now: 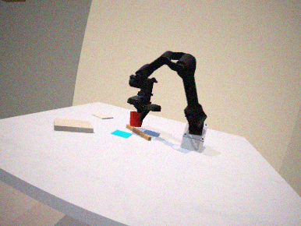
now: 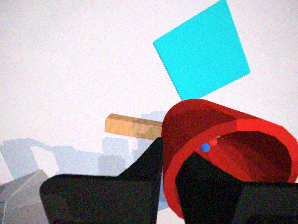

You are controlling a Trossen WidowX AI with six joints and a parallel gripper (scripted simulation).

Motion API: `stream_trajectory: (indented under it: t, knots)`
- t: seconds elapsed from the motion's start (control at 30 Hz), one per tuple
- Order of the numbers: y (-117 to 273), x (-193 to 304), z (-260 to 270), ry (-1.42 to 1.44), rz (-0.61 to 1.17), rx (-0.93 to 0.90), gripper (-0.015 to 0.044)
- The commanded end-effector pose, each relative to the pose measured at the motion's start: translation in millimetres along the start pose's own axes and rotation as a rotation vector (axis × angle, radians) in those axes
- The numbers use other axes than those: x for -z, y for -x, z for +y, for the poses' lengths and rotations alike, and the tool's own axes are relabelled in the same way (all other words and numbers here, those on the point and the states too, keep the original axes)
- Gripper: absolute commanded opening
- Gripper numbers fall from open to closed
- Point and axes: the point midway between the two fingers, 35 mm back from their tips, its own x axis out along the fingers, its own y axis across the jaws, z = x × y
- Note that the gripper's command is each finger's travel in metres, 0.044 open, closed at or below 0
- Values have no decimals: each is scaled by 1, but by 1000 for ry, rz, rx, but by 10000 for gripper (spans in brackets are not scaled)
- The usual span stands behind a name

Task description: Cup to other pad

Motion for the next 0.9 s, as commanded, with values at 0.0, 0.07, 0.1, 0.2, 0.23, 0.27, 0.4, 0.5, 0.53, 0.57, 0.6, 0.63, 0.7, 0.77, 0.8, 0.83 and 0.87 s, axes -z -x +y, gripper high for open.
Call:
stream_trajectory:
  t: [0.0, 0.07, 0.1, 0.2, 0.23, 0.27, 0.4, 0.5, 0.53, 0.57, 0.6, 0.63, 0.7, 0.77, 0.8, 0.83, 0.87]
  knots:
    - [2, -14, -3, 3, -6, 4, 0]
    - [2, -20, -4, 3, -6, 4, 0]
    - [2, -23, -5, 3, -7, 4, 0]
    - [3, -30, -6, 4, -7, 5, 0]
    - [3, -33, -6, 4, -7, 5, 0]
    - [3, -35, -7, 4, -7, 5, 0]
    - [4, -45, -9, 4, -8, 5, 0]
    - [5, -52, -10, 4, -8, 5, 0]
    - [5, -54, -10, 4, -8, 5, 0]
    - [5, -56, -10, 4, -8, 5, 0]
    - [5, -59, -11, 4, -8, 5, 0]
    - [6, -61, -11, 4, -9, 5, 0]
    - [6, -66, -12, 5, -9, 5, 0]
    - [6, -69, -12, 5, -9, 5, 0]
    - [6, -69, -12, 5, -9, 5, 0]
    - [6, -69, -12, 5, -9, 5, 0]
    - [5, -68, -12, 5, -9, 5, 0]
